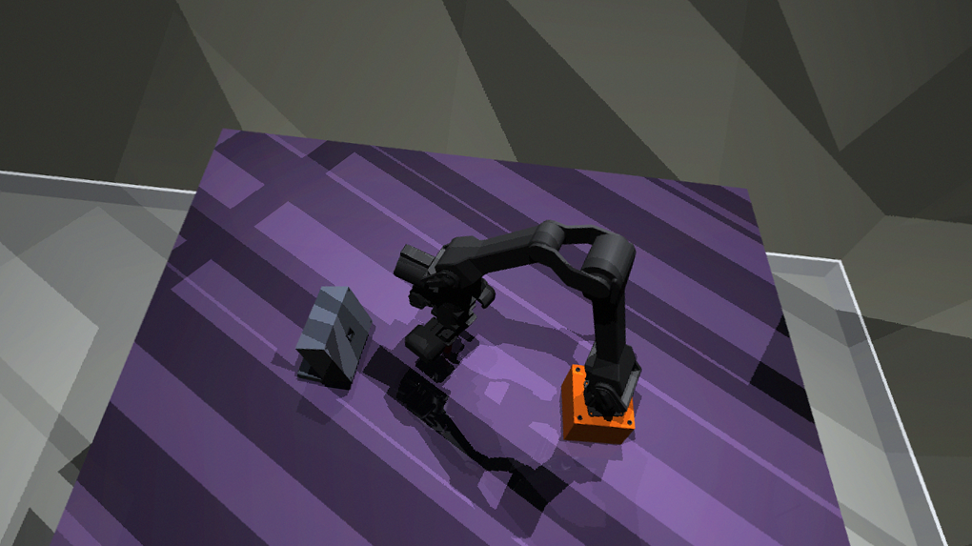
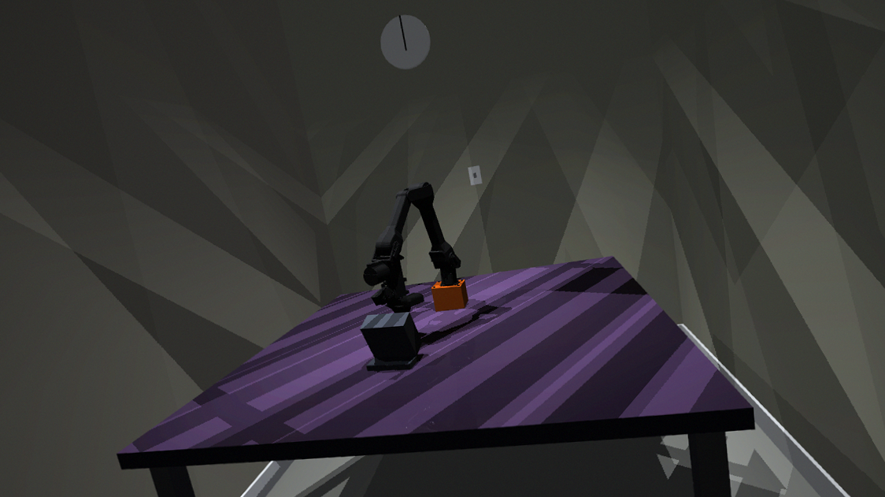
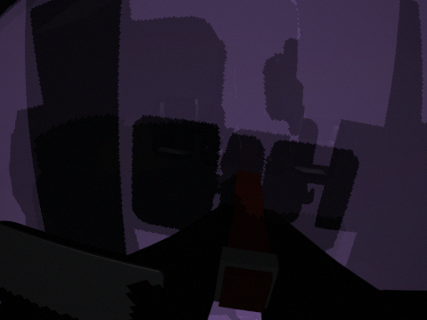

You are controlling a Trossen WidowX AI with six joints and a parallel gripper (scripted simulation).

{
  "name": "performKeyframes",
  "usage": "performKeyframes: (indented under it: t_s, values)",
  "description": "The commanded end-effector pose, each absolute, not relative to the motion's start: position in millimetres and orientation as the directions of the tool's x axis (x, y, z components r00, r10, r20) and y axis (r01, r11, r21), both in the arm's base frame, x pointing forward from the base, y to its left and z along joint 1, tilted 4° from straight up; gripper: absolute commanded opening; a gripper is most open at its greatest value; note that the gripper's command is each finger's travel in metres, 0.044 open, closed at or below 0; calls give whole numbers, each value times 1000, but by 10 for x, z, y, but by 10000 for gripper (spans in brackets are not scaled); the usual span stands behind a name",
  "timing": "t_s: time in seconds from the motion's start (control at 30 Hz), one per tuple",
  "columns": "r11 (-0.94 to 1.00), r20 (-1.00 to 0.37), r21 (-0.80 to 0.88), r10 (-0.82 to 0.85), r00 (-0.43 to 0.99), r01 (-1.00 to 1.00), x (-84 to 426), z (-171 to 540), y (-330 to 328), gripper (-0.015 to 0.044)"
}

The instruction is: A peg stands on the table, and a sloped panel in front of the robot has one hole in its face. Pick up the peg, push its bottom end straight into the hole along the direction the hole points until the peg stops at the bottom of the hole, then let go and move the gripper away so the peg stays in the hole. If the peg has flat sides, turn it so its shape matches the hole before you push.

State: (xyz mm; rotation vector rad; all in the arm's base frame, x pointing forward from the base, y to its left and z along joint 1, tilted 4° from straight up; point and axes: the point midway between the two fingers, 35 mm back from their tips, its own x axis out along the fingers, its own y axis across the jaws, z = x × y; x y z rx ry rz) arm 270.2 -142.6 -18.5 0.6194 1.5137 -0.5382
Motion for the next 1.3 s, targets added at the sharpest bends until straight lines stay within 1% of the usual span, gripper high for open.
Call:
performKeyframes:
  t_s: [0.0, 0.57, 0.77, 1.27]
  values:
    - [739, -999, 40, 54, -1, 673, 2706, -173, -1429, 0]
    - [737, -998, 42, 57, 0, 675, 2691, 605, -1474, 0]
    - [739, -999, 45, 53, 9, 672, 2699, 597, -1476, 0]
    - [758, -996, 67, 15, 85, 649, 2796, 483, -1480, 0]
